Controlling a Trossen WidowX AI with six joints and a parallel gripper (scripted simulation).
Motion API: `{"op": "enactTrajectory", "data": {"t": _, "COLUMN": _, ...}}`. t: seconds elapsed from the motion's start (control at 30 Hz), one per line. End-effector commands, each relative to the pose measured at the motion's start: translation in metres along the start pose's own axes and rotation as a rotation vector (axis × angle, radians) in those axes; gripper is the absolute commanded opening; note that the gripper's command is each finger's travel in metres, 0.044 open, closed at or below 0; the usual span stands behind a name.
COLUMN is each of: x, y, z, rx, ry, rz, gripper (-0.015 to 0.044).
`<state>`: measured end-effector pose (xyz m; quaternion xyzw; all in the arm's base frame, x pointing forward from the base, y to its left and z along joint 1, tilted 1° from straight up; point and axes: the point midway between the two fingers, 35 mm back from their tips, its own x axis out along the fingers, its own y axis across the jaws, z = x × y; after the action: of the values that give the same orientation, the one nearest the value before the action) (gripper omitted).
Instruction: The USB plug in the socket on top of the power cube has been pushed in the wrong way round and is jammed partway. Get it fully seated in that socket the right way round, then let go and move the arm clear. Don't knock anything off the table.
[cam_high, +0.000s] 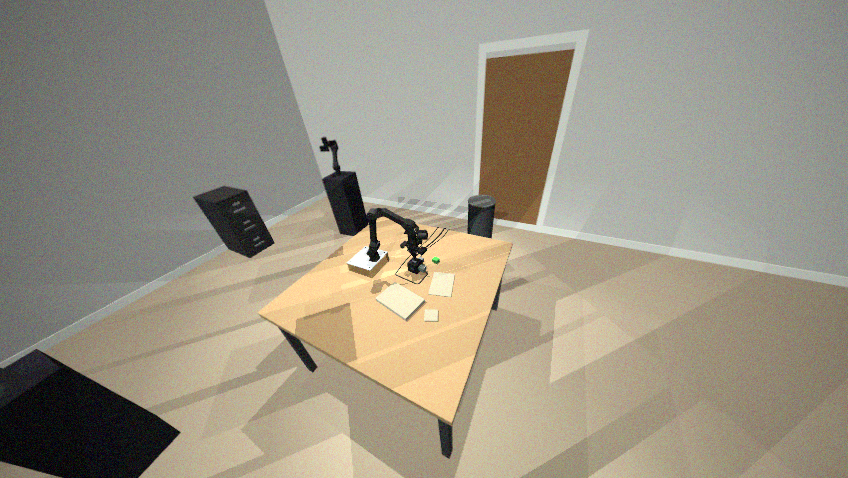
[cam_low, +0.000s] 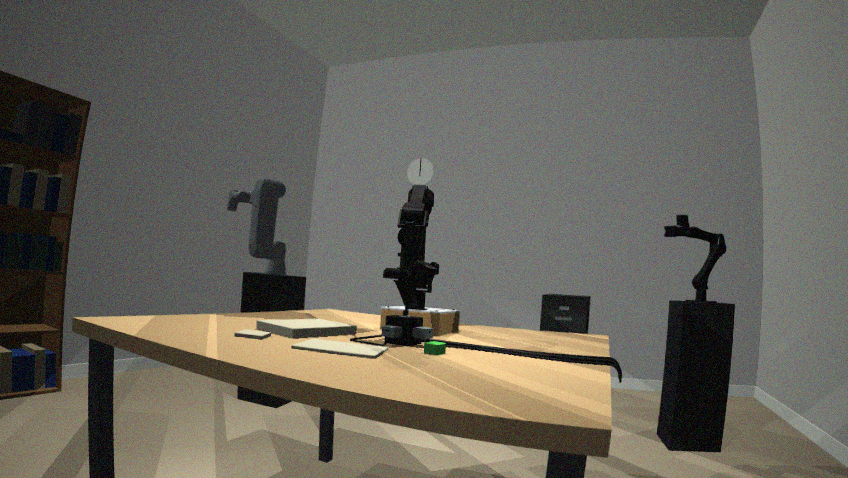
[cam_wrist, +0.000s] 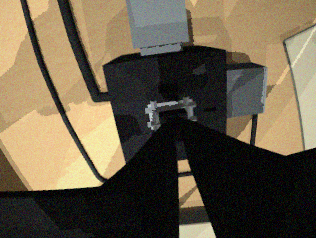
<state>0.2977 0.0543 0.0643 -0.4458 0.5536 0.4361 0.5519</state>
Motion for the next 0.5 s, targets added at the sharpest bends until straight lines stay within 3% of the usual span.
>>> {"op": "enactTrajectory", "data": {"t": 0.0, "x": 0.0, "y": 0.0, "z": 0.0, "rx": 0.0, "ry": 0.0, "rz": 0.0, "gripper": 0.0}}
{"op": "enactTrajectory", "data": {"t": 0.47, "x": -0.009, "y": 0.0, "z": 0.0, "rx": 0.0, "ry": 0.0, "rz": 0.0, "gripper": 0.0}}
